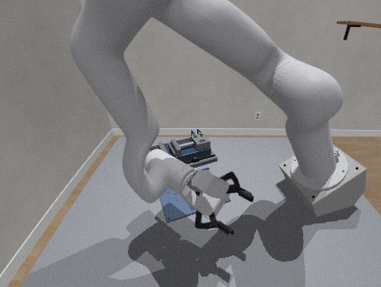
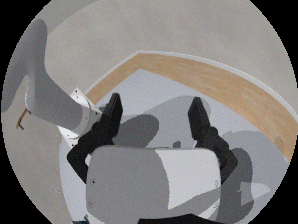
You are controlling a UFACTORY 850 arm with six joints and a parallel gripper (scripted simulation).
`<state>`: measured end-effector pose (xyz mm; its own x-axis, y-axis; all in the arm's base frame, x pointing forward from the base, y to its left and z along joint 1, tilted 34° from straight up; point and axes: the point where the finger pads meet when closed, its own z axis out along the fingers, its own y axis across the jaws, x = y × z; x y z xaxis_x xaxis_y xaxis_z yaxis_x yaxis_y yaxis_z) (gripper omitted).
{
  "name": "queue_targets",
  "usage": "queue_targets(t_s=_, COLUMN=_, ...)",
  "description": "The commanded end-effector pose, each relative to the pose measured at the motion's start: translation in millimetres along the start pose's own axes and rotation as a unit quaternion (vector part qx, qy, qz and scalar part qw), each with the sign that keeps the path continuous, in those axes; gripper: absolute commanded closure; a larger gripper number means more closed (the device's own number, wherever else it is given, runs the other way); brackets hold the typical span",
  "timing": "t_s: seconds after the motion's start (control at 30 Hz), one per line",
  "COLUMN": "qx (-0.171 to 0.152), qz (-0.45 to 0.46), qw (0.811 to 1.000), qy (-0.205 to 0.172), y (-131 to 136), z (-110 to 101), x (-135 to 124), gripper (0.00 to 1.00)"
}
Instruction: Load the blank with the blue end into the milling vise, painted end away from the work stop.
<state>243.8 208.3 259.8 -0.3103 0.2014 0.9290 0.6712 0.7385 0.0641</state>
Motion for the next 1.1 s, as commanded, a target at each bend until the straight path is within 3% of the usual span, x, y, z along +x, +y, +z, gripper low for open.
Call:
queue_targets(t_s=0.0, qx=0.0, qz=0.0, qw=1.0, qy=0.0, y=0.1, z=-0.2, x=0.3, gripper=0.0)
queue_targets(t_s=0.53, qx=0.0, qz=0.0, qw=1.0, qy=0.0, y=0.1, z=-0.2, x=0.3, gripper=0.0)
queue_targets(t_s=0.57, qx=0.0, qz=0.0, qw=1.0, qy=0.0, y=0.1, z=-0.2, x=0.3, gripper=0.6)
queue_targets(t_s=1.07, qx=0.0, qz=0.0, qw=1.0, qy=0.0, y=0.1, z=-0.2, x=0.3, gripper=0.6)
